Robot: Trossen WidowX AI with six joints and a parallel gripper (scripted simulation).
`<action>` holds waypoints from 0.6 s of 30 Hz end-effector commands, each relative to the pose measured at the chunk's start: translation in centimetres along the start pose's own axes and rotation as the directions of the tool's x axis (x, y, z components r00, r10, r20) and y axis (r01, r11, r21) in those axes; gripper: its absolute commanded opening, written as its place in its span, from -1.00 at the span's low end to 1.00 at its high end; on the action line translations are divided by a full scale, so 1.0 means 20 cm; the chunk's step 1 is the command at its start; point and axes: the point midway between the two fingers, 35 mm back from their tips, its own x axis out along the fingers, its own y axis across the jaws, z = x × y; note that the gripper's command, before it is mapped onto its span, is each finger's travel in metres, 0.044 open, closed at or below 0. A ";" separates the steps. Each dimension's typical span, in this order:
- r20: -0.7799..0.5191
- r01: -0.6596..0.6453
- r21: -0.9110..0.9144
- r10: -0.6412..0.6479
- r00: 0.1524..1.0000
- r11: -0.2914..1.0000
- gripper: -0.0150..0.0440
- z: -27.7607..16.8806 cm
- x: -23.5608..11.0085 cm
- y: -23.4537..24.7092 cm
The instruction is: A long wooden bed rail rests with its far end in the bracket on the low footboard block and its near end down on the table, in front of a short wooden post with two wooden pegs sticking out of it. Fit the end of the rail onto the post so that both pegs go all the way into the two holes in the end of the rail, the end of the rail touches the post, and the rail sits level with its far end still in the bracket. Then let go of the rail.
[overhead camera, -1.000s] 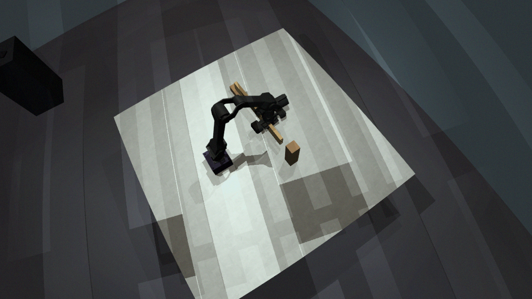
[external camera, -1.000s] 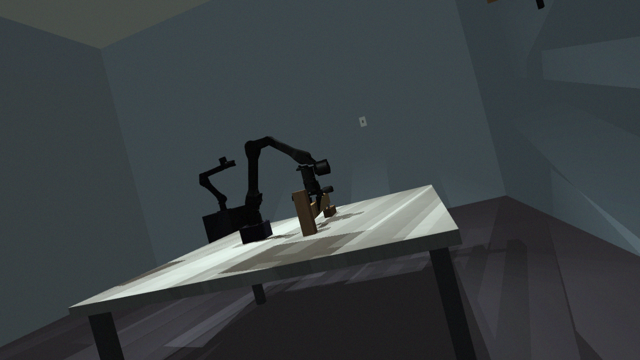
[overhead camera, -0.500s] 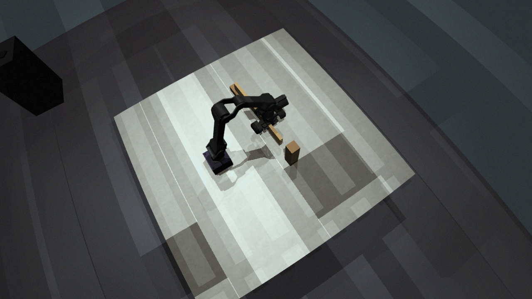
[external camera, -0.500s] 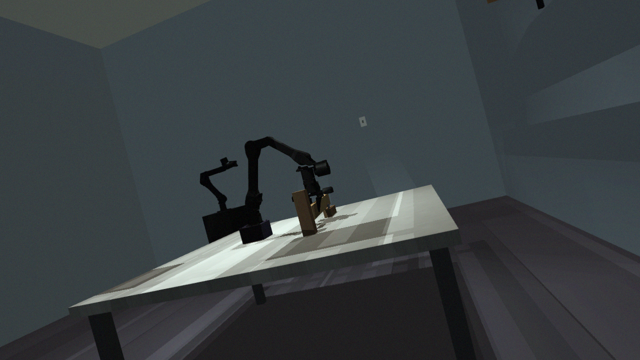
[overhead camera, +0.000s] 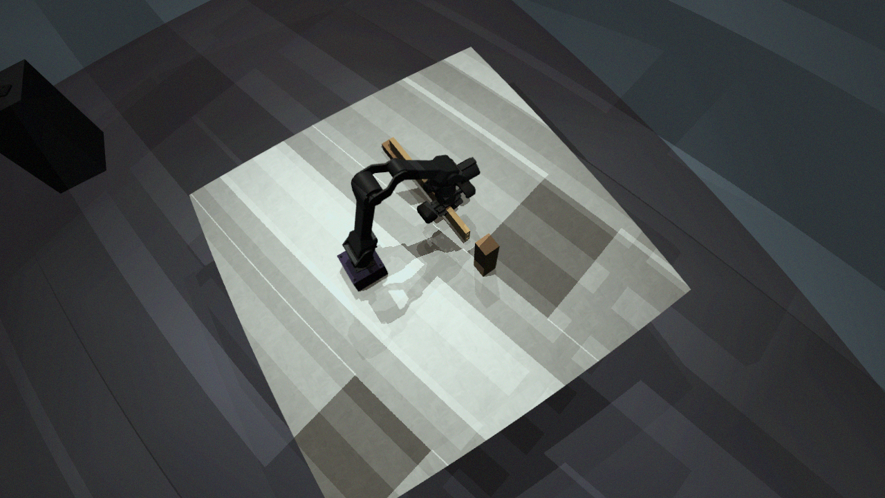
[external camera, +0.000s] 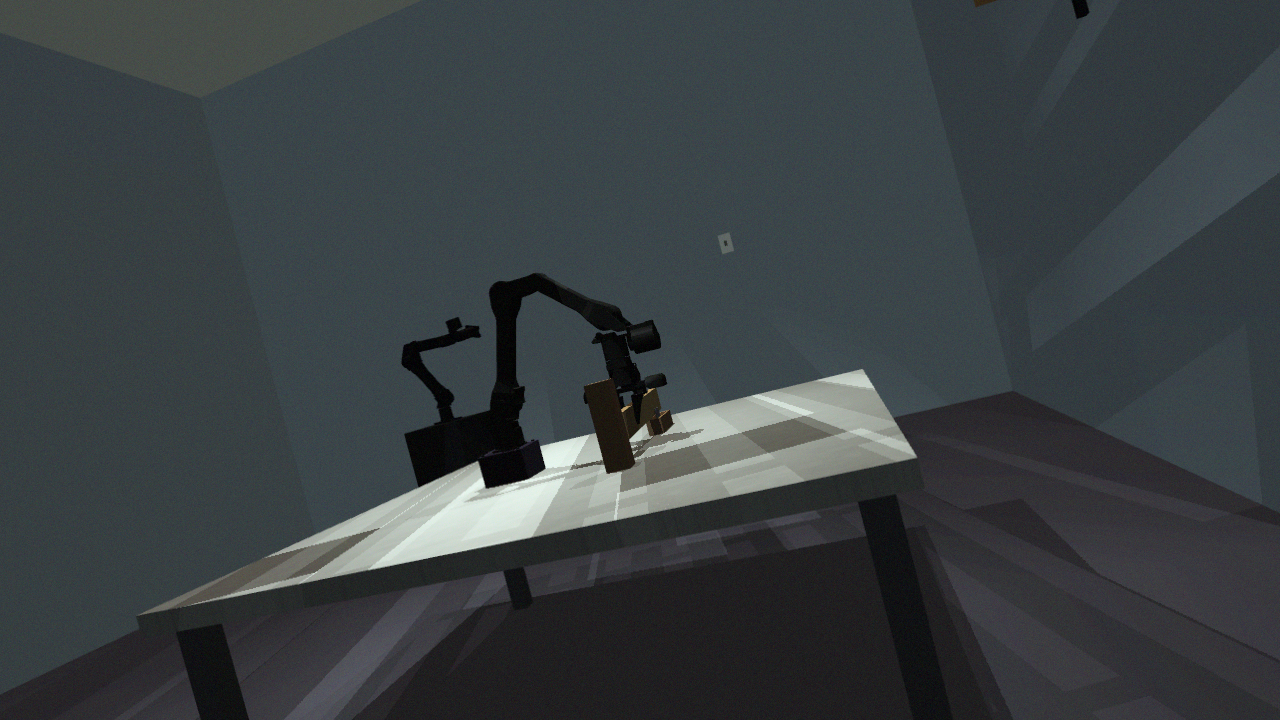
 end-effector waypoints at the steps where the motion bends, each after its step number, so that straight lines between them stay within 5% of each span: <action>1: 0.008 0.015 0.001 -0.015 1.000 1.000 -0.49 0.01 -0.02 -0.01; 18: 0.008 0.015 0.001 -0.015 1.000 1.000 -0.49 -0.01 -0.01 0.00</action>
